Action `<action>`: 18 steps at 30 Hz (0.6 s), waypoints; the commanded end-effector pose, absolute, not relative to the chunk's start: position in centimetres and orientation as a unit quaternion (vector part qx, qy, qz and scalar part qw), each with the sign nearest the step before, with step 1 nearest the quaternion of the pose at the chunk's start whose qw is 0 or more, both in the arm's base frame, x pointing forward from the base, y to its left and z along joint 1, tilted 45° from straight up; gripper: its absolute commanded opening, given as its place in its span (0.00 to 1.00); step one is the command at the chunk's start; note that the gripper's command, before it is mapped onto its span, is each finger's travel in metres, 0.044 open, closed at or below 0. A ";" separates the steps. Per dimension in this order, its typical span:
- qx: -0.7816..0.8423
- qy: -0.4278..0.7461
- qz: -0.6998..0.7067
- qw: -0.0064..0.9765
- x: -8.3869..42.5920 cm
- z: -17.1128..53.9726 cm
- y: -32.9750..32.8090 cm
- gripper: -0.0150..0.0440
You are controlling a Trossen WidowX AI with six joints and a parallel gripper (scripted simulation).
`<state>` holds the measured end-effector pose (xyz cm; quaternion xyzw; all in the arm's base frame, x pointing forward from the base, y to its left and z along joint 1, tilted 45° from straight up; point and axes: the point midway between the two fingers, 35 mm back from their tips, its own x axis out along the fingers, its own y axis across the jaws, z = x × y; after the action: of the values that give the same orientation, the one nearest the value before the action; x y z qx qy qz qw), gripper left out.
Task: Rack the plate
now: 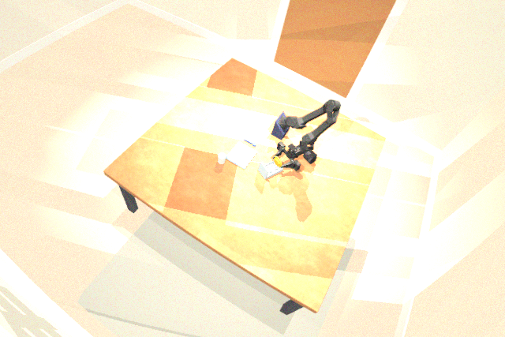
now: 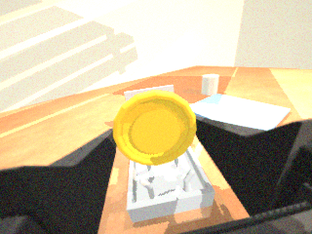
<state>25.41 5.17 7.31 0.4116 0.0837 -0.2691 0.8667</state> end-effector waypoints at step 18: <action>0.409 0.089 -0.268 0.867 25.5 6.0 5.9 0.30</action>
<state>25.48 5.95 5.98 0.4107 0.0882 -0.2683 0.8669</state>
